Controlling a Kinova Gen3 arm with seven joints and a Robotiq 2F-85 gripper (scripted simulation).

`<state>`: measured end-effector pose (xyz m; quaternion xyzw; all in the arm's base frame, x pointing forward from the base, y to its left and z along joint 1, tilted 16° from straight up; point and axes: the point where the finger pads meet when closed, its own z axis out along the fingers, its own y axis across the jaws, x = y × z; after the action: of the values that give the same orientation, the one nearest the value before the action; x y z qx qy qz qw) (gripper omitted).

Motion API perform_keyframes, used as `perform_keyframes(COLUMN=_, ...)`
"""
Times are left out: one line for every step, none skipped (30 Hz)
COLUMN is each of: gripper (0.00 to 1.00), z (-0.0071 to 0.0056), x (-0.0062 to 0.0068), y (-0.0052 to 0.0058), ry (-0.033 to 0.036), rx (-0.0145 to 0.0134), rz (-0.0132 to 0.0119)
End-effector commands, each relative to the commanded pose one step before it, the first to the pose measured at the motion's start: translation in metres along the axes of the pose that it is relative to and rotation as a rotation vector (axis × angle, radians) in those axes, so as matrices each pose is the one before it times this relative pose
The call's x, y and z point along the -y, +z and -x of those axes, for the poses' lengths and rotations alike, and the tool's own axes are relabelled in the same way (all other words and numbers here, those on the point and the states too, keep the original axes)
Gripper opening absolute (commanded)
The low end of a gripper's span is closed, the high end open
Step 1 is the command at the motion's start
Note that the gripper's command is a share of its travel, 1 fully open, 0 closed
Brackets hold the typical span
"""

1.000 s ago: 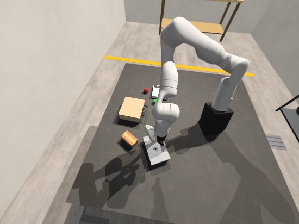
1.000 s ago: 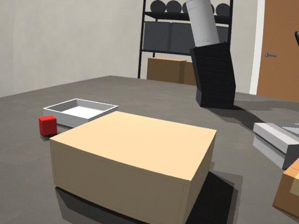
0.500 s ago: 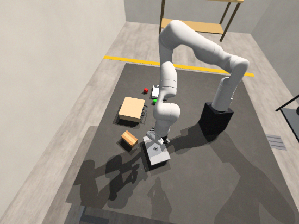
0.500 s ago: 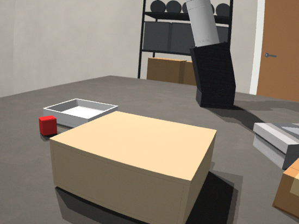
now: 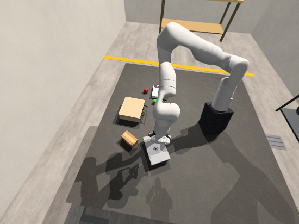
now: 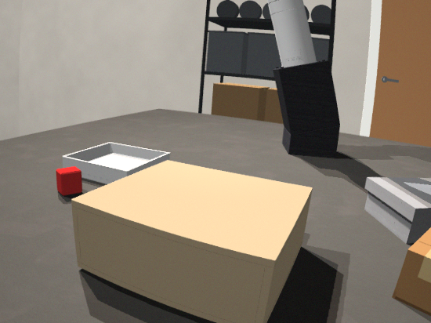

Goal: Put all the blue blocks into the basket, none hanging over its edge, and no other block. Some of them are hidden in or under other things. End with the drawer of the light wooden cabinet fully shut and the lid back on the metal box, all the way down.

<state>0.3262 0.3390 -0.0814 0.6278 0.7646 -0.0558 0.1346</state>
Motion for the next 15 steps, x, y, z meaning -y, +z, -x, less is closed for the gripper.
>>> perform_keyframes(gripper=0.10, z=-0.00061, x=-0.00094, y=-0.00116, ry=-0.06554, rx=-0.00021, rz=-0.00622)
perform_keyframes(gripper=0.10, z=0.00000, x=-0.00016, y=-0.00008, ry=-0.02927, rx=-0.00031, rz=0.00033)
perform_keyframes(gripper=0.10, z=0.00000, x=-0.00016, y=-0.00009, ry=-0.02825, rx=-0.00030, rz=0.00035)
perform_keyframes(gripper=0.10, z=0.00001, x=-0.00016, y=-0.00009, ry=-0.02720, rx=-0.00029, rz=0.00035)
perform_keyframes(gripper=0.10, z=0.00001, x=-0.00016, y=-0.00009, ry=-0.02612, rx=-0.00028, rz=0.00036)
perform_keyframes(gripper=0.10, z=0.00001, x=-0.00016, y=-0.00009, ry=-0.02501, rx=-0.00027, rz=0.00036)
perform_keyframes(gripper=0.10, z=0.00002, x=-0.00016, y=-0.00009, ry=-0.02387, rx=-0.00026, rz=0.00037)
perform_keyframes(gripper=0.10, z=0.00002, x=-0.00016, y=-0.00008, ry=-0.02271, rx=-0.00024, rz=0.00036)
perform_keyframes(gripper=0.10, z=0.00002, x=-0.00015, y=-0.00008, ry=-0.02154, rx=-0.00023, rz=0.00036)
perform_keyframes(gripper=0.10, z=0.00003, x=-0.00015, y=-0.00008, ry=-0.02035, rx=-0.00021, rz=0.00035)
perform_keyframes(gripper=0.10, z=0.00003, x=-0.00014, y=-0.00008, ry=-0.01915, rx=-0.00020, rz=0.00034)
perform_keyframes(gripper=0.10, z=0.00003, x=-0.00013, y=-0.00007, ry=-0.01794, rx=-0.00018, rz=0.00033)
perform_keyframes(gripper=0.10, z=0.00003, x=-0.00013, y=-0.00007, ry=-0.01673, rx=-0.00017, rz=0.00032)
perform_keyframes(gripper=0.10, z=0.00003, x=-0.00012, y=-0.00007, ry=-0.01553, rx=-0.00015, rz=0.00030)
perform_keyframes(gripper=0.10, z=0.00003, x=-0.00011, y=-0.00006, ry=-0.01433, rx=-0.00014, rz=0.00029)
